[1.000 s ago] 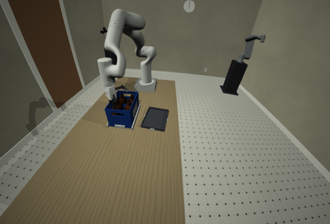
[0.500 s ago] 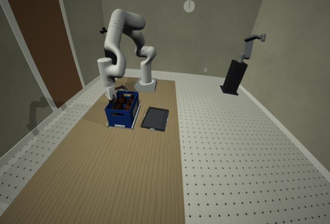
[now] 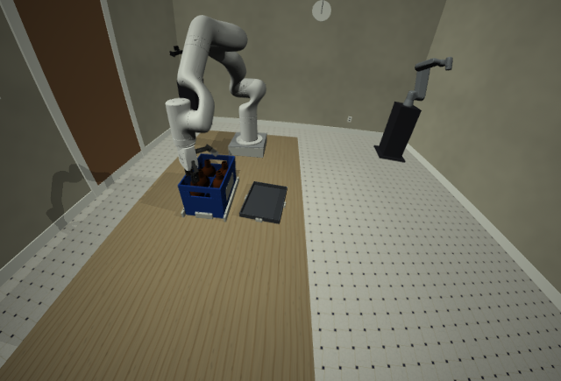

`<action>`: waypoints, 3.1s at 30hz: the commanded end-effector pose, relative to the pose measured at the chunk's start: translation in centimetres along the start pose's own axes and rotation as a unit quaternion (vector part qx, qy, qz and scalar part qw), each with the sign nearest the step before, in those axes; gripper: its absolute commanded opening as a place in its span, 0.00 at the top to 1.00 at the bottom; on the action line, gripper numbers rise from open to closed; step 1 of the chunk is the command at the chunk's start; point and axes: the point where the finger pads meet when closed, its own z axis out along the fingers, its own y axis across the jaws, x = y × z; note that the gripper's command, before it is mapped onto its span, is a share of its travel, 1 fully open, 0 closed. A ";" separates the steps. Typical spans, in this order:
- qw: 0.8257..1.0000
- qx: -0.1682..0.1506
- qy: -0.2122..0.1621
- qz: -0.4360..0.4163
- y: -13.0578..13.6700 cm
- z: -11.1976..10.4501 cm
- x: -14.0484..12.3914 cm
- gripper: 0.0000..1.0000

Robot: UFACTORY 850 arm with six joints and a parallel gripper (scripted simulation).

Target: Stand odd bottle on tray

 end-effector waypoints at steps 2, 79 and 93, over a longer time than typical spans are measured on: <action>1.000 -0.001 -0.001 0.000 0.0 -0.1 -0.1 0.35; 1.000 -0.001 -0.001 0.000 0.1 4.0 -0.1 0.35; 1.000 -0.001 -0.001 0.000 0.1 4.0 -0.1 1.00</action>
